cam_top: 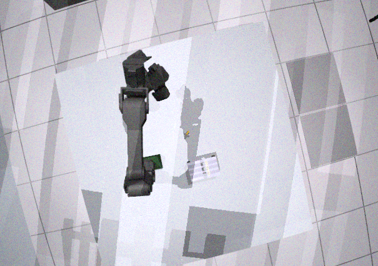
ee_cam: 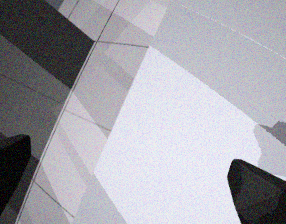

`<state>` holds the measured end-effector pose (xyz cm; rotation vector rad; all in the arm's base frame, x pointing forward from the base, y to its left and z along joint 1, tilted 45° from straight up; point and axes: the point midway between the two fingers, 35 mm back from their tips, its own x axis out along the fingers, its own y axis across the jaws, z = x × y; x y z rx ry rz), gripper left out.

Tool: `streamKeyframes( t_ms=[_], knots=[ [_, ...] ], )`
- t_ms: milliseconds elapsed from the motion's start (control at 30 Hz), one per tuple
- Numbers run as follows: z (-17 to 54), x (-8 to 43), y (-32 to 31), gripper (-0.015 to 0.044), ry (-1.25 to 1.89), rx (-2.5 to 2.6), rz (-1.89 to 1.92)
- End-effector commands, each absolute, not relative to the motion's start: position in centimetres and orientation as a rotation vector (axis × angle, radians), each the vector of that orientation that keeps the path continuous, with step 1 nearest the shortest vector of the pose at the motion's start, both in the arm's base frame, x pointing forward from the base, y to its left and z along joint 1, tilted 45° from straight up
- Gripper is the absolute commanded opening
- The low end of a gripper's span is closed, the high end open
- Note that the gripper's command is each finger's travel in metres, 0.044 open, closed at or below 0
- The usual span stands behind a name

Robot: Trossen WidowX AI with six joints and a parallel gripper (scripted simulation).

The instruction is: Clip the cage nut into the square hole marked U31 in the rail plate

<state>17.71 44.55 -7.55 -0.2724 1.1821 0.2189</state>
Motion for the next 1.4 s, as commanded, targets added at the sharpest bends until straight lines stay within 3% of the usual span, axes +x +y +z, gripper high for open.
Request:
streamKeyframes(
  t_ms=[0, 267, 500, 767, 1167, 1367],
  knots=[
    [-7.6, 21.2, 38.4, 0.0440, 1.218, -0.470, 0.137],
    [-6.6, 25.2, 25.2, 0.0440, 1.398, -0.853, 0.010],
    [-4.2, 25.1, 13.8, 0.0440, 1.675, -1.161, -0.014],
    [-3.9, 24.9, 12.8, 0.0440, 1.706, -1.187, -0.010],
    [-3.9, 24.9, 12.8, 0.0125, 1.706, -1.187, -0.010],
    [-3.9, 24.9, 12.8, 0.0120, 1.706, -1.187, -0.010]
  ],
)
